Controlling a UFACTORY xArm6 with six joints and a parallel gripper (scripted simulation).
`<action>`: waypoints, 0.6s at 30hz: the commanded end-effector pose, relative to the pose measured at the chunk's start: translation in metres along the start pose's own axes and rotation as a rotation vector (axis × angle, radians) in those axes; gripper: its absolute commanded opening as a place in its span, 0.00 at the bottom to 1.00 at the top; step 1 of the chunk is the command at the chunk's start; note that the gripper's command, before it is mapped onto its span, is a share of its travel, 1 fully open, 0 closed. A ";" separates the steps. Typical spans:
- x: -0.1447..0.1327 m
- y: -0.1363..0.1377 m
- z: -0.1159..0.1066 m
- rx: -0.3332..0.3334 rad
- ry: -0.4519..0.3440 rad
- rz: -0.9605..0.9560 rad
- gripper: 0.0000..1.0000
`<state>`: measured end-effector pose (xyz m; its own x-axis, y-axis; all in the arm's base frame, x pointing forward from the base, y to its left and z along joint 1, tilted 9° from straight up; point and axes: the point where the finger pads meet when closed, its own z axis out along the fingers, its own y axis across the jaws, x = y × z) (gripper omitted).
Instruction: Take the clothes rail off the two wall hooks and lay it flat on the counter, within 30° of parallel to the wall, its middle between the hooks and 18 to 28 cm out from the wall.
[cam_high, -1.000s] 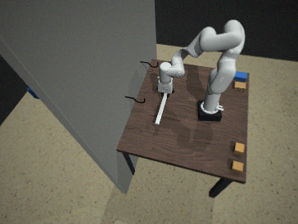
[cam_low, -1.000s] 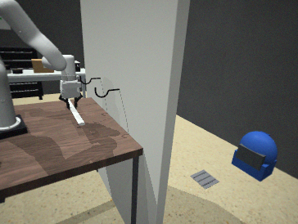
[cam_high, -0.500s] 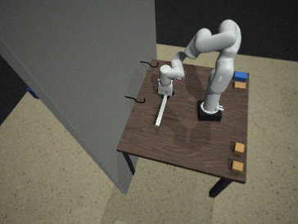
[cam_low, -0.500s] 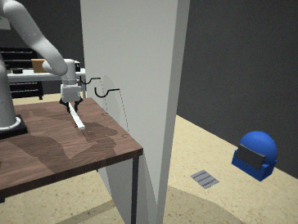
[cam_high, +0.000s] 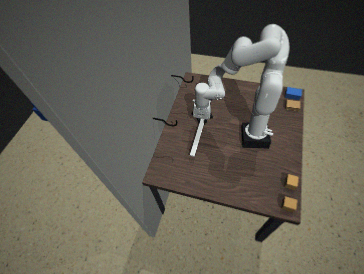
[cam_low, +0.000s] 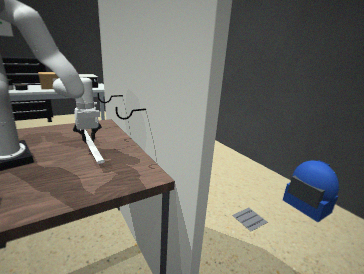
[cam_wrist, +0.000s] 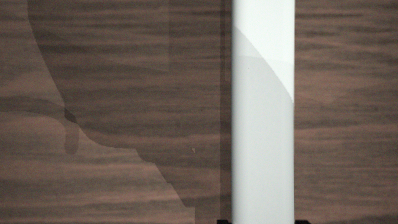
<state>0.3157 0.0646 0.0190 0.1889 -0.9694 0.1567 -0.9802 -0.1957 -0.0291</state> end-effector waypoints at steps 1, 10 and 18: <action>0.000 -0.002 0.001 0.005 0.000 0.000 0.00; 0.000 -0.002 0.003 0.005 0.000 0.000 0.00; 0.000 -0.002 0.007 0.005 0.000 0.000 0.00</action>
<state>0.3164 0.0635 0.0119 0.1888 -0.9693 0.1574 -0.9802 -0.1957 -0.0297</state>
